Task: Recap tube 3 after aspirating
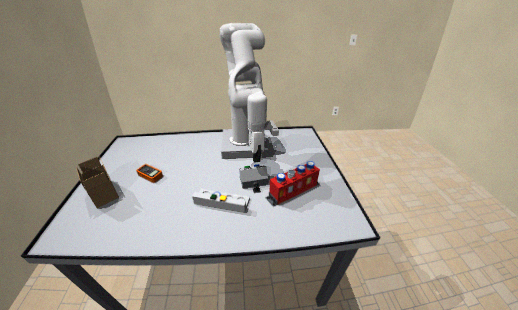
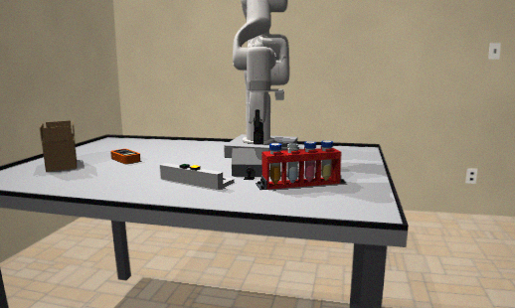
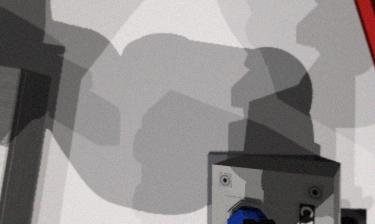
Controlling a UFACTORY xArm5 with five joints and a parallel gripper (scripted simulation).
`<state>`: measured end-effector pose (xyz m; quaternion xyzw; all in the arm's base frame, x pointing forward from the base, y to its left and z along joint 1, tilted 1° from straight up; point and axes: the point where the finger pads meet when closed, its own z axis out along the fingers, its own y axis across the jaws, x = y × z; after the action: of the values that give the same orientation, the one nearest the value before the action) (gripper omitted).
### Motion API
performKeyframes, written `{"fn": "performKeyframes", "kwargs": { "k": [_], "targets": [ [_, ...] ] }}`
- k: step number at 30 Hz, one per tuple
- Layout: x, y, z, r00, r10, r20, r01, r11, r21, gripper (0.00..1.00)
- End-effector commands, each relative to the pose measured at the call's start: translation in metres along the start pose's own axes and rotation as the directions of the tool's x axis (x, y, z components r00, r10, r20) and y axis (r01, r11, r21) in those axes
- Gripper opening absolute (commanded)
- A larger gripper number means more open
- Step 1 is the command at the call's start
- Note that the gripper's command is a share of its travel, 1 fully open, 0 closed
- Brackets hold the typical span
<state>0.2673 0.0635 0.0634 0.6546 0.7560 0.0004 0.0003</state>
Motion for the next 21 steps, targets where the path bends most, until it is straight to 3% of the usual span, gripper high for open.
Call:
{"fn": "performKeyframes", "kwargs": {
  "k": [1, 8, 9, 12, 17, 21],
  "targets": [
    [0.0, 0.001, -0.01, 1.0, 0.0, -0.012, 0.0, 1.0, -0.002, 0.0],
    [0.0, 0.001, -0.01, 1.0, 0.0, -0.012, 0.0, 1.0, -0.002, 0.0],
    [-0.005, 0.007, -0.01, 0.996, -0.083, -0.012, 0.083, 0.997, -0.003, 1.0],
    [-0.021, 0.026, -0.008, 0.953, -0.303, -0.01, 0.303, 0.953, -0.005, 1.0],
    [-0.029, 0.034, -0.008, 0.912, -0.409, -0.009, 0.409, 0.912, -0.007, 1.0],
    [-0.045, 0.053, -0.006, 0.785, -0.619, -0.007, 0.619, 0.785, -0.009, 1.0]
  ]
}}
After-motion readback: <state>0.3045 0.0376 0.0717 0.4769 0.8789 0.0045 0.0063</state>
